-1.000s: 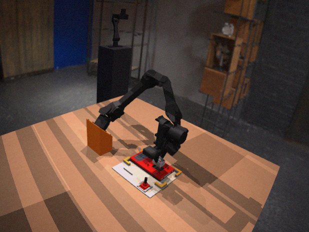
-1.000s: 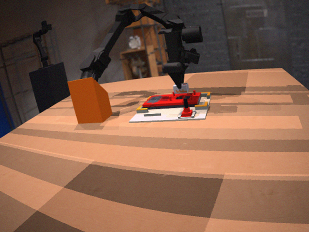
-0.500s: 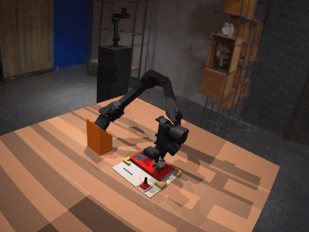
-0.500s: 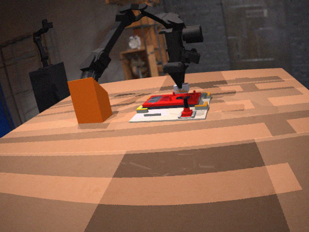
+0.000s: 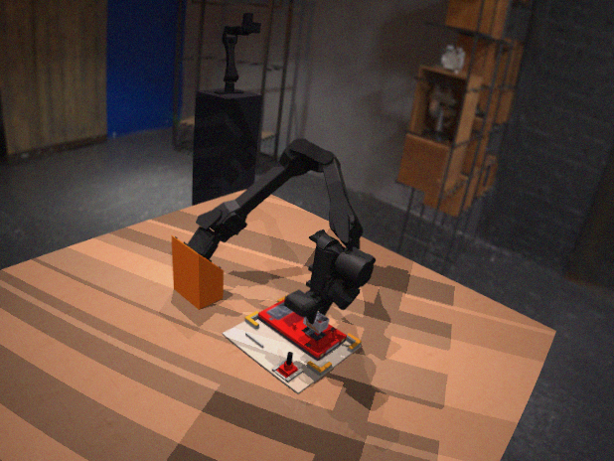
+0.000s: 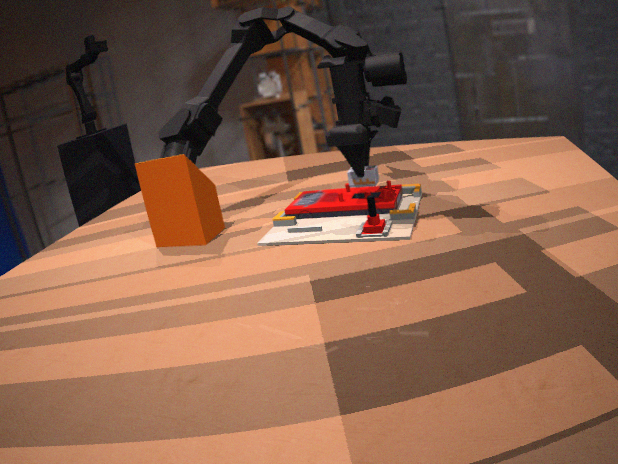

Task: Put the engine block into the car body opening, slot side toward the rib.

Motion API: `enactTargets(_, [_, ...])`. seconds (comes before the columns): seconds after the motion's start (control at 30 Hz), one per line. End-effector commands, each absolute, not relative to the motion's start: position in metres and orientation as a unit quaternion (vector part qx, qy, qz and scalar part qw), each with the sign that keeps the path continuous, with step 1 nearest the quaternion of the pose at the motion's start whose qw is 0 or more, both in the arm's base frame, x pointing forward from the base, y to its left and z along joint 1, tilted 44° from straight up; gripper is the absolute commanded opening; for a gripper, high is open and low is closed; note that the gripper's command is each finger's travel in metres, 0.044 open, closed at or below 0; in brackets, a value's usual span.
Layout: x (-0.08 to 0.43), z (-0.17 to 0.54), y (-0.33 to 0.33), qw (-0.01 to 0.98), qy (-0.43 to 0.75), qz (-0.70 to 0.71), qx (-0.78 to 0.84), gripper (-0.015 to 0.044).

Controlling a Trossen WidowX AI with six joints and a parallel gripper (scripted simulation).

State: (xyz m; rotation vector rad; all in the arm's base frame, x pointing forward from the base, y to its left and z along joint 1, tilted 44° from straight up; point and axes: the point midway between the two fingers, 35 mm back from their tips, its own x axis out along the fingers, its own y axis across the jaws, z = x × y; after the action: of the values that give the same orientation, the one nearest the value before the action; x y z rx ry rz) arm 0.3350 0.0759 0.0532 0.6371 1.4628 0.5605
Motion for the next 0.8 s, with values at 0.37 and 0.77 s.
enactTargets(0.37, [0.3361, 0.0515, 0.0784, 0.663, 0.646, 0.248, 0.284, 0.0159])
enactTargets(0.77, [0.3361, 0.0502, 0.0798, 0.663, 0.646, 0.248, 0.284, 0.0159])
